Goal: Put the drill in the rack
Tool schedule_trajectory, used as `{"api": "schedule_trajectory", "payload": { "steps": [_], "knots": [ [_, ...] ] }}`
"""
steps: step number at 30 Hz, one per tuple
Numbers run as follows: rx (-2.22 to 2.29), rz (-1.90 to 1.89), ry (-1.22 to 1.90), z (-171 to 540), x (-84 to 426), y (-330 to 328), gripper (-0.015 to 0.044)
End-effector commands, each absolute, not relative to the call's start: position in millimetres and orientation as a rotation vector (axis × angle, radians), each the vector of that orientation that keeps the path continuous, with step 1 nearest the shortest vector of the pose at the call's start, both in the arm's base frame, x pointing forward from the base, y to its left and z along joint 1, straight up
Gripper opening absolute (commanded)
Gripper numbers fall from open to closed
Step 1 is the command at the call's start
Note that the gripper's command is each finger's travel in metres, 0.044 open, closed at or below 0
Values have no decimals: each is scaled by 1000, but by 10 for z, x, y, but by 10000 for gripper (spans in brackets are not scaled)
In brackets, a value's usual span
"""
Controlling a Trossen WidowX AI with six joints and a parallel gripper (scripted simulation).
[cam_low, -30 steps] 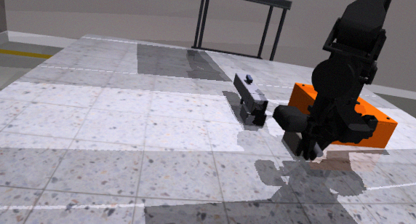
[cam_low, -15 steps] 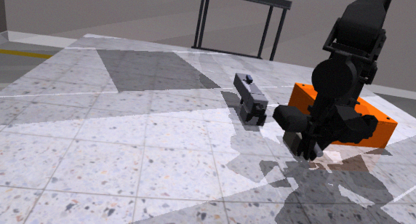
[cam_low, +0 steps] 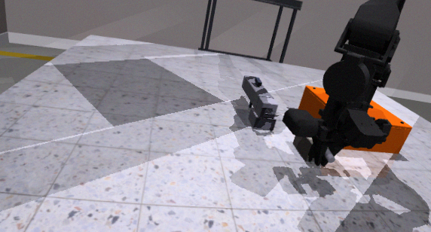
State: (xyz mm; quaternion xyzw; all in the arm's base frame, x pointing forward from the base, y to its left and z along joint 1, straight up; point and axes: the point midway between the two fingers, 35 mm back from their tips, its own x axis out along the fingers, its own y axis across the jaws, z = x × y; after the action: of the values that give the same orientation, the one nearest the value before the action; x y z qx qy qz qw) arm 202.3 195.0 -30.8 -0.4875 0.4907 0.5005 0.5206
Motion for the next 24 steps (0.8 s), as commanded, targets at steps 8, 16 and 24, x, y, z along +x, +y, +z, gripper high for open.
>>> {"api": "schedule_trajectory", "payload": {
  "steps": [8,16,24],
  "knots": [
    [-1180,1189,1197,-333,2018,1872,0],
    [-1168,1200,1176,-308,2023,1950,105],
    [-1168,1200,1176,-308,2023,1950,315]
  ]
}}
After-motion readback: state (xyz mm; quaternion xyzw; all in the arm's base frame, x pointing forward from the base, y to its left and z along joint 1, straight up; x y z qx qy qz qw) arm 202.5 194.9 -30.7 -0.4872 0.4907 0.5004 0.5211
